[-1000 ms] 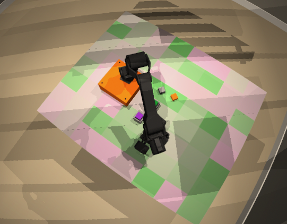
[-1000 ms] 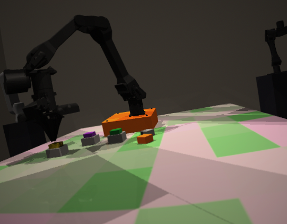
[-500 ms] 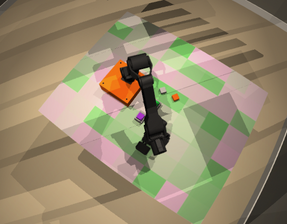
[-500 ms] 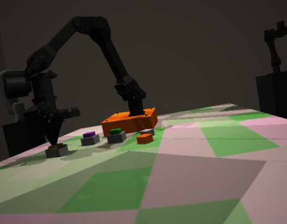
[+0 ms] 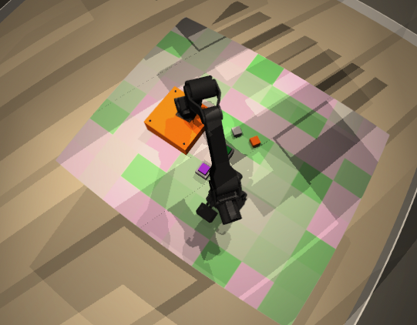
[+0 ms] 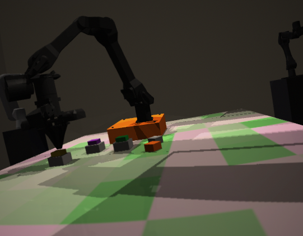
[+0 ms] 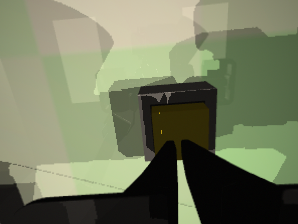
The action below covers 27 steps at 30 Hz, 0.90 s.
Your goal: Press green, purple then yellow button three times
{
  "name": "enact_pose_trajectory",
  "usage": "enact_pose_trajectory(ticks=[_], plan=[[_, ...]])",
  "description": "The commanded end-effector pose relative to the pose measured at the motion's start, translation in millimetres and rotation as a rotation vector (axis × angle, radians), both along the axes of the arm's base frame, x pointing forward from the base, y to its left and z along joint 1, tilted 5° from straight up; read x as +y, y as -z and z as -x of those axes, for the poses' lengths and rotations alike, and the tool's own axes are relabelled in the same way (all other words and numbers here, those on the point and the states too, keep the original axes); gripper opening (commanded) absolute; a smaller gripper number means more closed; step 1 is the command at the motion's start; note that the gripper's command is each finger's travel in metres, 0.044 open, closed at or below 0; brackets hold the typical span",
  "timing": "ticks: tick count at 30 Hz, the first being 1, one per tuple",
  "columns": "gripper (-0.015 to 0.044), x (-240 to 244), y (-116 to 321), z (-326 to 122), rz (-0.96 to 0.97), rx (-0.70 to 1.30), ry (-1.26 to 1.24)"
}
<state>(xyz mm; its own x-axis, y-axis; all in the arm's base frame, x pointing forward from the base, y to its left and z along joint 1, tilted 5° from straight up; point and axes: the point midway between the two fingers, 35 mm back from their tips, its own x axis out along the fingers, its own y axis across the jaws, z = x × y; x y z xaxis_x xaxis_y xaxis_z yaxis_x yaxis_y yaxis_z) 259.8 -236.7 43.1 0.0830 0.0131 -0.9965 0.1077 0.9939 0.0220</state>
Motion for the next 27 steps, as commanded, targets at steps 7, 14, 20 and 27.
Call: enact_pose_trajectory(ticks=[7, 14, 20, 27], plan=[[0.002, -2, -19, -2, 0.011, -0.017, 0.0], [0.002, -3, -7, -3, 0.011, -0.017, 0.0], [0.002, -2, 2, -4, 0.011, -0.017, 0.0], [0.002, -2, 12, -5, 0.011, -0.017, 0.0]])
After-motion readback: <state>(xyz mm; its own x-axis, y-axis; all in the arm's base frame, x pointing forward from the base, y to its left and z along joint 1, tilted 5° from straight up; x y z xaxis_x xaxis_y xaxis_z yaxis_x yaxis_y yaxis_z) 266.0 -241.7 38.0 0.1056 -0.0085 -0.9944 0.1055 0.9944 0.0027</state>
